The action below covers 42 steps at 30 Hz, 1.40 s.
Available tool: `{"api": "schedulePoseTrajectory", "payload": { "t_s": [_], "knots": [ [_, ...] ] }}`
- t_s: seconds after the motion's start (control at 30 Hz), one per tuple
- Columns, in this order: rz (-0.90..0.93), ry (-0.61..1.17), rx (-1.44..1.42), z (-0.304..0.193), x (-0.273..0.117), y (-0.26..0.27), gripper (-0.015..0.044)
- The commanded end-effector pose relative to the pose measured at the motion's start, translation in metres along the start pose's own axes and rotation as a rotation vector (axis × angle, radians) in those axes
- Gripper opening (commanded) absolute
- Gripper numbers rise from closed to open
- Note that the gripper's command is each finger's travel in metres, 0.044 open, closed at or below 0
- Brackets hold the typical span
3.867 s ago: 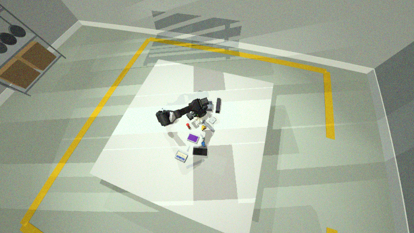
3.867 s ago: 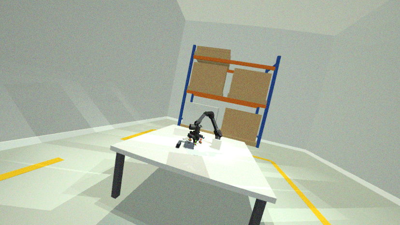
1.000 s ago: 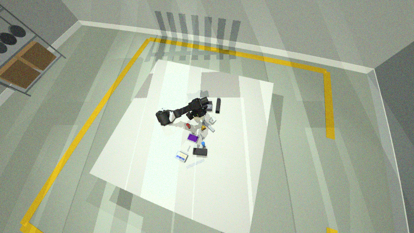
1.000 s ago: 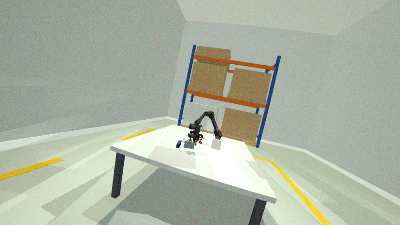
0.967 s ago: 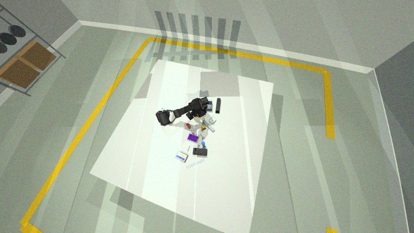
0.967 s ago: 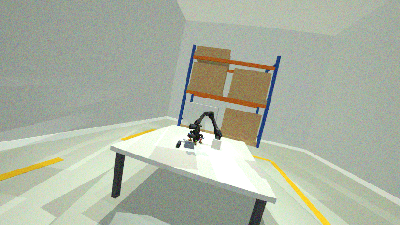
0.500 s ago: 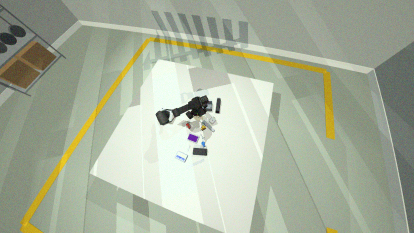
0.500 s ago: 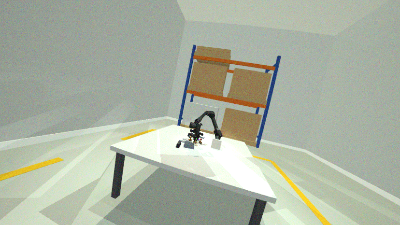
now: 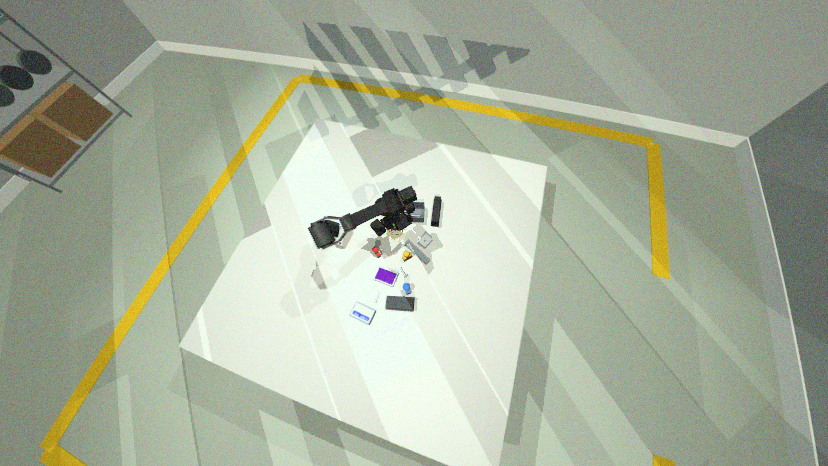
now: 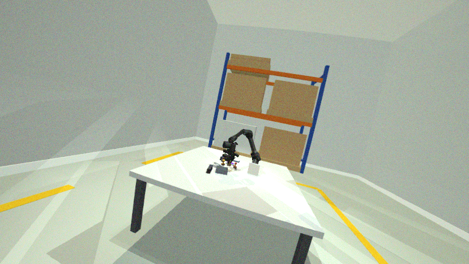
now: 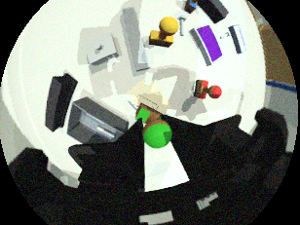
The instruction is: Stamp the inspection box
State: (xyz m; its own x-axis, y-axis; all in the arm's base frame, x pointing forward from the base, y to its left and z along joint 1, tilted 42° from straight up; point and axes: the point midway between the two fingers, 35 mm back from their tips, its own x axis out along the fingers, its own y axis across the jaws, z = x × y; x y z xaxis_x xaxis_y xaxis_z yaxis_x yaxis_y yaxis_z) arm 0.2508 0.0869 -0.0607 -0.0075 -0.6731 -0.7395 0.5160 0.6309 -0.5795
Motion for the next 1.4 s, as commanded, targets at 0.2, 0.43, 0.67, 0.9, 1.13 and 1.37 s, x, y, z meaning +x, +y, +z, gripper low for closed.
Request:
{"api": "schedulePoseTrajectory", "payload": {
  "t_s": [0.2, 0.43, 0.67, 0.9, 1.13, 1.37],
  "knots": [
    [0.012, 0.001, 0.012, 0.001, -0.020, 0.000, 0.0000],
    [0.012, 0.001, 0.013, 0.002, -0.025, 0.002, 0.0000],
    [0.014, 0.001, 0.015, 0.018, -0.028, 0.022, 0.0000],
    [0.015, 0.000, 0.017, 0.033, -0.030, 0.041, 0.0000],
    [0.016, -0.001, 0.019, 0.049, -0.030, 0.059, 0.0000],
    [0.016, -0.001, 0.022, 0.064, -0.029, 0.076, 0.0000]
  ]
}}
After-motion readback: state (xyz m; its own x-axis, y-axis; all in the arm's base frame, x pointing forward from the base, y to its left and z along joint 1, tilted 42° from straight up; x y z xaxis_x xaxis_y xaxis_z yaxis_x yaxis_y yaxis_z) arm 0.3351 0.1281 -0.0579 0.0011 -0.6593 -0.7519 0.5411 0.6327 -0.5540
